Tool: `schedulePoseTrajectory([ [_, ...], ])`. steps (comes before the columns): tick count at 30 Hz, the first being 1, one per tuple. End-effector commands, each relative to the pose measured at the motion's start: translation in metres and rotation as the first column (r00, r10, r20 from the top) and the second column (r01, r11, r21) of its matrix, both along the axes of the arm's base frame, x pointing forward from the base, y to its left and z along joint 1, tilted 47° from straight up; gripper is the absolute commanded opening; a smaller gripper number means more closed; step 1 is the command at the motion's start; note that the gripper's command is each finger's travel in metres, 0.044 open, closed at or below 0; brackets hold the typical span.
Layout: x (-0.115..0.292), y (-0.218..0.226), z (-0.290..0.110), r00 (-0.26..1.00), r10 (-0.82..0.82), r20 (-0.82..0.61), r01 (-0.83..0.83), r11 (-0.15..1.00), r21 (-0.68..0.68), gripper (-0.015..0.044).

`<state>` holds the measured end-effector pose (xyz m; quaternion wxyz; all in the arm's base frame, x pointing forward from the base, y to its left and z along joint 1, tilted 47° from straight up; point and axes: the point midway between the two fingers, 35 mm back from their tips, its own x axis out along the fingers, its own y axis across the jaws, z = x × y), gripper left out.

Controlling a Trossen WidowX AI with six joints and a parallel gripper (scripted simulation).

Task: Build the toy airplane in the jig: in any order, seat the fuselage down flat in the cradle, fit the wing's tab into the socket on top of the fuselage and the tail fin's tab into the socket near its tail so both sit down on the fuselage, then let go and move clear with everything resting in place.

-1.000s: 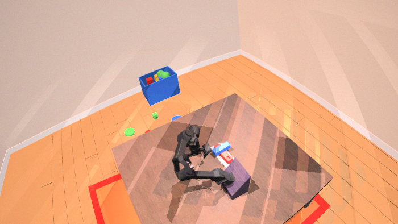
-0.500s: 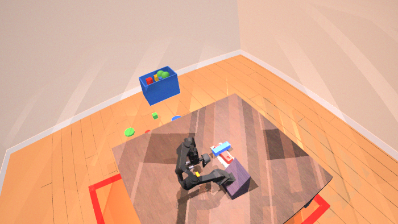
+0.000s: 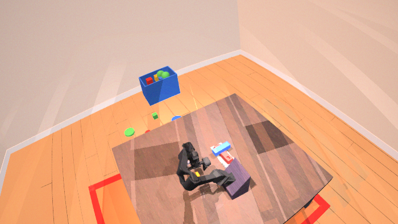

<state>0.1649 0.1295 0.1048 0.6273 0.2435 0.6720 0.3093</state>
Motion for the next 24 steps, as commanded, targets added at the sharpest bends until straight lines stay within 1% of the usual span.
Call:
schedulePoseTrajectory([
  [1, -0.001, 0.005, -0.003, 1.0, -0.001, 0.004, 0.001, 1.0, 0.005, 0.044],
  [24, -0.005, 0.032, -0.028, 1.0, -0.002, 0.004, 0.002, 1.0, 0.008, 0.044],
])
